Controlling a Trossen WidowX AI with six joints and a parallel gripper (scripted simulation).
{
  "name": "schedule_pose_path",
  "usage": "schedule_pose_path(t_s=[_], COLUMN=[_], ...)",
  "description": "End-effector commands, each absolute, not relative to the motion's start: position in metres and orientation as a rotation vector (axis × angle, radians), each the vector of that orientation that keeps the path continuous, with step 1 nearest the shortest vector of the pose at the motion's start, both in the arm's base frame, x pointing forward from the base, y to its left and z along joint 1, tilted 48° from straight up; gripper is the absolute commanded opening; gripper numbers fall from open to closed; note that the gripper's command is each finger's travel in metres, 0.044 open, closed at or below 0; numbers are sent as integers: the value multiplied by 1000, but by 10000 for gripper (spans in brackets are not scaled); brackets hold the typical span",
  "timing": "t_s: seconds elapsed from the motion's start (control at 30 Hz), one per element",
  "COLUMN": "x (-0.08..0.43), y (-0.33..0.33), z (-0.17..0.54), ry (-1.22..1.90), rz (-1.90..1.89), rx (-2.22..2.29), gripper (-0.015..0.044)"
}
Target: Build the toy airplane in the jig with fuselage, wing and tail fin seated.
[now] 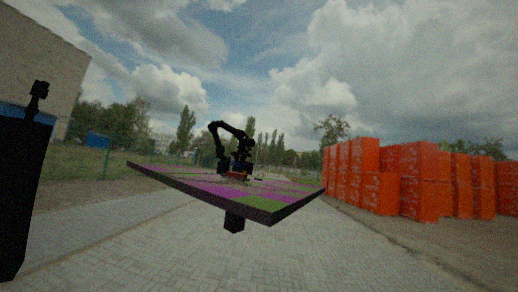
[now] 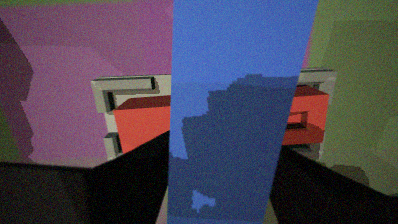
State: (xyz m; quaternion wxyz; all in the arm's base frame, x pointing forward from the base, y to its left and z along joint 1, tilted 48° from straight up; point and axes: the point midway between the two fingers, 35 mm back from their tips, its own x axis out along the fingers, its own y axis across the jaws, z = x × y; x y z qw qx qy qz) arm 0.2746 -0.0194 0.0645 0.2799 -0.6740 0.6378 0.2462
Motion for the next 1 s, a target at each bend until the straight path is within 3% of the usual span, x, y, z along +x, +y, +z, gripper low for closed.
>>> schedule_pose_path(t_s=[0.0, 0.2, 0.47, 0.97], x=[266, 258, 258, 258], y=[-31, -42, -42, -42], z=[70, 75, 75, 75], ry=[1710, 1711, 1711, 1711], rz=[732, 806, 806, 806], rx=[-1870, -1927, -1927, -1927], gripper=[0, 0, 195, 195])
